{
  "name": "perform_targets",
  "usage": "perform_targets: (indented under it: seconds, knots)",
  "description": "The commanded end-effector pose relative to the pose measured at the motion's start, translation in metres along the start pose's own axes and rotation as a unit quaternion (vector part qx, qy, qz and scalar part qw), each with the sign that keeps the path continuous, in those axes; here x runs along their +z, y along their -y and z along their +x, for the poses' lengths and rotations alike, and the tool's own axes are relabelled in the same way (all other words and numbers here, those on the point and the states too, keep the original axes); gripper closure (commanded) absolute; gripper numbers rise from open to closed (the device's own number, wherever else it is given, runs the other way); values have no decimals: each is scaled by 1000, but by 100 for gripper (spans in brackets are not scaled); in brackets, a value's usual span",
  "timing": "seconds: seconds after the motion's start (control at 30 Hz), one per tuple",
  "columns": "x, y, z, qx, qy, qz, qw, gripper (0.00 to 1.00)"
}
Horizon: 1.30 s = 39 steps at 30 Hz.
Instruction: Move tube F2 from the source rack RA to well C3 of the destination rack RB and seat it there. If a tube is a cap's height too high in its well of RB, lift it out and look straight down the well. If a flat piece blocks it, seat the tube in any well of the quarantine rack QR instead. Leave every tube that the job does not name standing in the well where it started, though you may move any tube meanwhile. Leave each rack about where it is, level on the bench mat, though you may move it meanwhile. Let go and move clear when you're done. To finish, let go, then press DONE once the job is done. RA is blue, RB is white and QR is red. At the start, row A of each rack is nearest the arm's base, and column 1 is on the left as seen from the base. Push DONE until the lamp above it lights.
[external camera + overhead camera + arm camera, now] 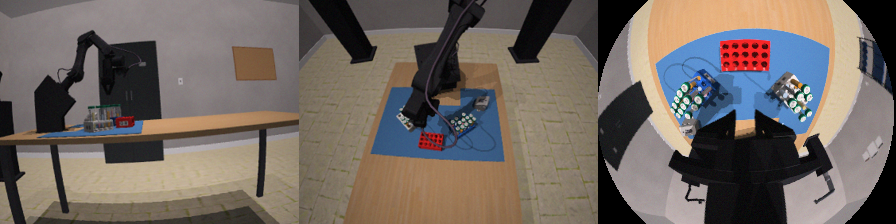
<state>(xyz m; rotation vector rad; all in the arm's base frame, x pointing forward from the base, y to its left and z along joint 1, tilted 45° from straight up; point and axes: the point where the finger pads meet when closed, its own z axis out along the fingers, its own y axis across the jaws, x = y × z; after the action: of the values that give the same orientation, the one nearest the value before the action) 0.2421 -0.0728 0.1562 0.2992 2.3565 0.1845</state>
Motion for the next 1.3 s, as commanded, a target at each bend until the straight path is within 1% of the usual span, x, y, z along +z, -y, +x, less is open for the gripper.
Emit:
perform_targets:
  seconds: [0.0,0.03,0.13,0.2,0.23,0.27,0.3,0.43,0.5,0.53,0.6,0.63,0.7,0.77,0.8,1.0,1.27]
  knots:
    - [-1,-11,2,25,12,2,1000,70]
    - [-1,-17,5,41,10,2,999,70]
    - [-2,-33,15,44,1,2,999,70]
    - [-2,-33,15,44,1,2,999,70]
    - [-11,-40,-2,36,28,0,999,70]
    - [-5,-43,11,40,15,1,999,70]
    - [-3,-47,17,42,8,1,999,70]
    - [-3,-65,27,43,5,1,999,70]
    - [-10,-78,19,42,21,-4,999,70]
    - [-9,-82,21,43,21,-4,999,70]
    - [-4,-88,33,43,10,-1,999,70]
    - [2,-91,40,42,-6,7,999,70]
    - [-2,-103,36,43,3,3,999,70]
    - [-2,-103,36,43,3,3,999,70]
    - [-5,-109,32,44,9,-1,999,70]
    - [-6,-136,44,43,6,1,999,70]
    - [-7,-173,54,42,7,1,999,70]
